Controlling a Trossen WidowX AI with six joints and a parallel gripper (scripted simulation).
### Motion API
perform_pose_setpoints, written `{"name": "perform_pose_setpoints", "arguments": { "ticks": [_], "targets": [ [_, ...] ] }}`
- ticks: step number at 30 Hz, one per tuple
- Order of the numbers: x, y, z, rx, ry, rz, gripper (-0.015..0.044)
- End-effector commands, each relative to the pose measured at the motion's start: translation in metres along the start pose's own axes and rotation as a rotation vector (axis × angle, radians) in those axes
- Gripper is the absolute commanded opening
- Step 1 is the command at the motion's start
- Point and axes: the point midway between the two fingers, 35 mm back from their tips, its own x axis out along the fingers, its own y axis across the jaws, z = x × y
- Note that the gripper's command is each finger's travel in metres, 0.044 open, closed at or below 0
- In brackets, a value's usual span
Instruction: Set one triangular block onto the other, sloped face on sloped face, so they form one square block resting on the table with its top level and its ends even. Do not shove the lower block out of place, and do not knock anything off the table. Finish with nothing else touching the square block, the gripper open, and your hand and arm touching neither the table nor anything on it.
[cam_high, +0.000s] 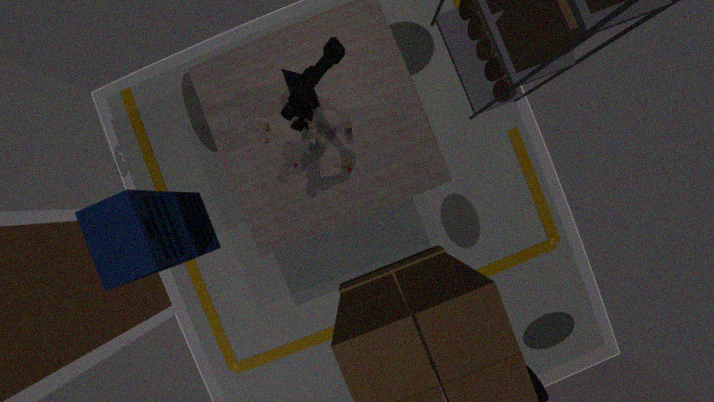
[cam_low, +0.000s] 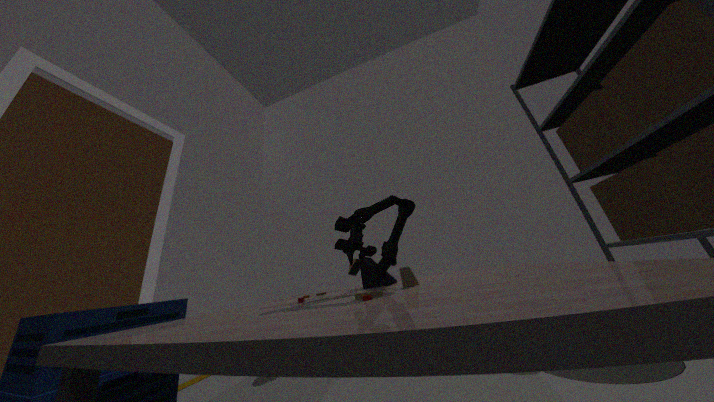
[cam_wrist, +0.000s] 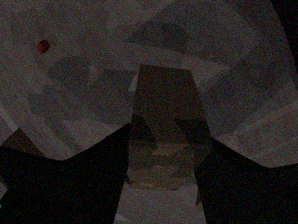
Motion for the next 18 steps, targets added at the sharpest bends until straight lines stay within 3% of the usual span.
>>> {"name": "perform_pose_setpoints", "arguments": {
  "ticks": [1, 18],
  "targets": [
    [-0.001, 0.0007, -0.0005, 0.132, -0.008, 0.013, 0.0],
    [-0.0013, 0.0008, -0.0016, 0.682, -0.013, 0.048, 0.0]
  ]
}}
